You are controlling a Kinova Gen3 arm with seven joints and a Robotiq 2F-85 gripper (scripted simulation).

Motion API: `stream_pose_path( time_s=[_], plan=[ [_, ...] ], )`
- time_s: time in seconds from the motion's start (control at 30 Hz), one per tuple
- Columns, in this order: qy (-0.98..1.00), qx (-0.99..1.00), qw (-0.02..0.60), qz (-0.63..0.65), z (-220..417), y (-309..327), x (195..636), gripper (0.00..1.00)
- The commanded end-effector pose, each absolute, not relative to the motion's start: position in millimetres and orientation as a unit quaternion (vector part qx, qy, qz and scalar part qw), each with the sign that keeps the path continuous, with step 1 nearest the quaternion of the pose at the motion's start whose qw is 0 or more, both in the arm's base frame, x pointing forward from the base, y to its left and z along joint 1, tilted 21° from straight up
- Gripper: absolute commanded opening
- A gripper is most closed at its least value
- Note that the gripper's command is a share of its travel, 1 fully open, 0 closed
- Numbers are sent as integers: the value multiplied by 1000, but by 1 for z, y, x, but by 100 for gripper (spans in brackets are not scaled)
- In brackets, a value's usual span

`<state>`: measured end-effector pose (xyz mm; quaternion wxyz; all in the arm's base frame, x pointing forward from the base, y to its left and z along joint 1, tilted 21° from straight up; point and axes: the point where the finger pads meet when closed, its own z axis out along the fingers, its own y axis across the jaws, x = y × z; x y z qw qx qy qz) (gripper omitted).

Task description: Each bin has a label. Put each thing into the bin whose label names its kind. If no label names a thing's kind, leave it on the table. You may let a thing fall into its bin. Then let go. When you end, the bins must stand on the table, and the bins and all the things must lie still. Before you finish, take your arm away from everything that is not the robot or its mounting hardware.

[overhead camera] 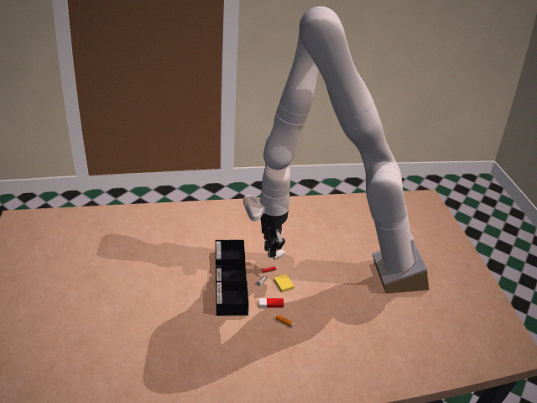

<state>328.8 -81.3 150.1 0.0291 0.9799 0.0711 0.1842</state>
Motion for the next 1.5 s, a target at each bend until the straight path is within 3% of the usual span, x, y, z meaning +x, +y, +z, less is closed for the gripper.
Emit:
stream_pose_path(
  time_s=[0.0, 0.33, 1.47],
  plan=[
    [70, 981, 29, 180, 136, -82, 330, 24],
    [68, 981, 29, 181, 100, -81, 341, 24],
    [71, 980, 30, 183, 91, -84, 352, 24]
  ],
)
